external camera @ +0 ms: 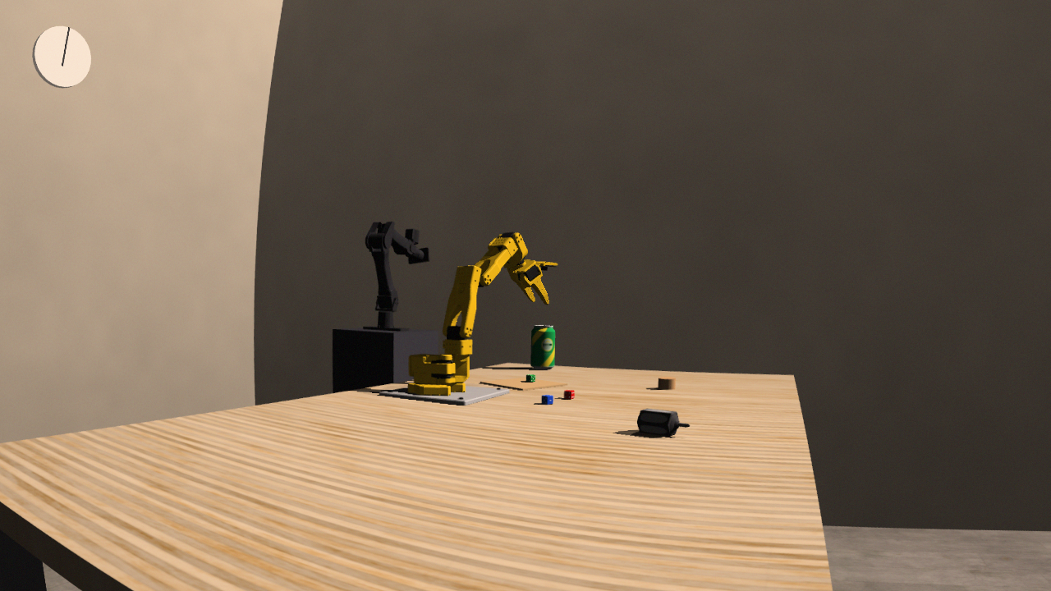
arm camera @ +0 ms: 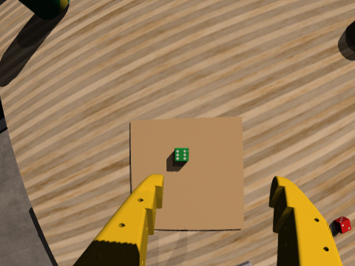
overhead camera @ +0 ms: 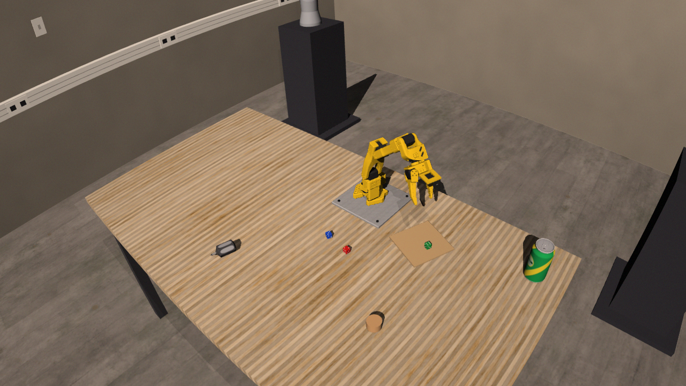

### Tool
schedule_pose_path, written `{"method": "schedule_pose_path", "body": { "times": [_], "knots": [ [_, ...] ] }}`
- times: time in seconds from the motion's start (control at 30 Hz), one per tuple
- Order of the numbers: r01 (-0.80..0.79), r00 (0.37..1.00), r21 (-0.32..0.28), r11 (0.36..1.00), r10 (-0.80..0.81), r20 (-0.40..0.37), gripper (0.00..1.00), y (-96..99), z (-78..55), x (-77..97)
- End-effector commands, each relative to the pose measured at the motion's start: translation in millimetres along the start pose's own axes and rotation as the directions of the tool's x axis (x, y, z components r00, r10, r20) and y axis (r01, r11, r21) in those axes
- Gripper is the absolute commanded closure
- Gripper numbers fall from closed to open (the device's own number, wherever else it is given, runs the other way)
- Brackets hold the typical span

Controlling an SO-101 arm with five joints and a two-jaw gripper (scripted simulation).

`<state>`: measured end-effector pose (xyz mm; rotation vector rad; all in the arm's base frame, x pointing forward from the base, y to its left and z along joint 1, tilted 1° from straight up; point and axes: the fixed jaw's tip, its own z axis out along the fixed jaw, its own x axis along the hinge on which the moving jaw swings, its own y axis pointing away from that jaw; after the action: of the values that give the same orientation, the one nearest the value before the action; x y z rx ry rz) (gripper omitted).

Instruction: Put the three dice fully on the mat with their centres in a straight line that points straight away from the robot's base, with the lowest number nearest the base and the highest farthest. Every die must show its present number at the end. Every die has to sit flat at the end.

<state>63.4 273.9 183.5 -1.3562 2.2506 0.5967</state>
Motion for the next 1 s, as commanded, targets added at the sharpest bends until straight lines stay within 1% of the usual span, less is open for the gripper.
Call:
{"method": "schedule_pose_path", "body": {
  "times": [0.0,0.03,0.07,0.17,0.27,0.4,0.53,0.6,0.8,0.97],
  "knots": [
    [-0.06,0.998,0.029,0.998,0.06,0.006,0.75,-14.9,-4.3,-0.3],
    [-0.06,0.998,0.029,0.998,0.06,0.006,0.75,-14.9,-4.3,-0.3],
    [-0.085,0.996,0.043,0.995,0.085,0.004,0.75,-21.0,-4.4,-0.2],
    [-0.17,0.985,0.088,0.981,0.17,0.01,0.75,-42.2,-5.0,-0.2],
    [-0.269,0.963,0.14,0.953,0.269,0.022,0.75,-67.0,-6.9,1.8],
    [-0.414,0.909,0.211,0.885,0.413,0.053,0.75,-103.3,-11.8,9.0],
    [-0.558,0.826,0.278,0.782,0.554,0.102,0.75,-139.8,-19.6,21.9],
    [-0.558,0.826,0.278,0.782,0.554,0.102,0.75,-139.8,-19.6,21.9],
    [-0.737,0.662,0.348,0.58,0.724,0.195,0.75,-186.9,-34.8,49.8],
    [-0.834,0.517,0.375,0.405,0.811,0.275,0.75,-214.7,-47.7,75.4]
  ]
}}
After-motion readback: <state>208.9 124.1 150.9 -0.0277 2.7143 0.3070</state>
